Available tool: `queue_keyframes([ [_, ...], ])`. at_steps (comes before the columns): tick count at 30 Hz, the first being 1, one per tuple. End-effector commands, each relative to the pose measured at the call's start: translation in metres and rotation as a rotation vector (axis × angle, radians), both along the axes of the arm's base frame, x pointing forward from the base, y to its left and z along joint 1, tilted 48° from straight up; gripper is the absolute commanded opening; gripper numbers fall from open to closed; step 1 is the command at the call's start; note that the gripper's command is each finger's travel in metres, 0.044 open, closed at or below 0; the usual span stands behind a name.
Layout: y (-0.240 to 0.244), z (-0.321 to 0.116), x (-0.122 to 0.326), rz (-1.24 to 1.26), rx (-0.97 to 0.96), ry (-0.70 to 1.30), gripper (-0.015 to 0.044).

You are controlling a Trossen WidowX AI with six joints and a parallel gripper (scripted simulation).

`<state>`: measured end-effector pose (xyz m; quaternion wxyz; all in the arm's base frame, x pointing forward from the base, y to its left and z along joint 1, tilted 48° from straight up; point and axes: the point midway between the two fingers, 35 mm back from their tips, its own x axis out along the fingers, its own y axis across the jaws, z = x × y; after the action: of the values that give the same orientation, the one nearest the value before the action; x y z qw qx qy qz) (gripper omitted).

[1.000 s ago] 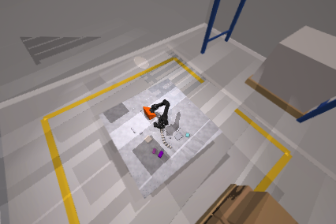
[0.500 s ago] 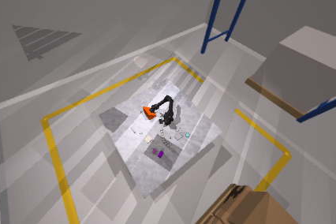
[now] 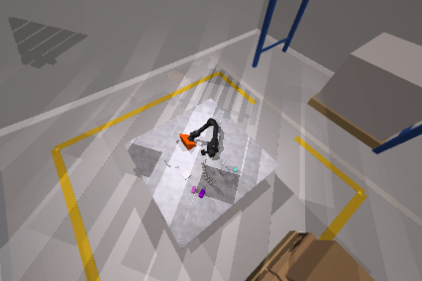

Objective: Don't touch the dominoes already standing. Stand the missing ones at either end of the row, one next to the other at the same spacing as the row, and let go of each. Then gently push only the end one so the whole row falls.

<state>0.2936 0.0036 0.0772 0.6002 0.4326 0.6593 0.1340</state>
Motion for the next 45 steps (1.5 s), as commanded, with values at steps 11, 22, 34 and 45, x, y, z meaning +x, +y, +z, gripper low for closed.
queue_keyframes([
  [11,0.035,-0.027,-0.003,0.005,0.013,0.012,0.044],
  [22,0.042,-0.033,-0.002,0.005,0.013,0.012,0.044],
  [34,0.042,-0.033,-0.002,0.005,0.013,0.012,0.0204],
  [45,0.042,-0.033,-0.002,0.005,0.013,0.012,0.0021],
])
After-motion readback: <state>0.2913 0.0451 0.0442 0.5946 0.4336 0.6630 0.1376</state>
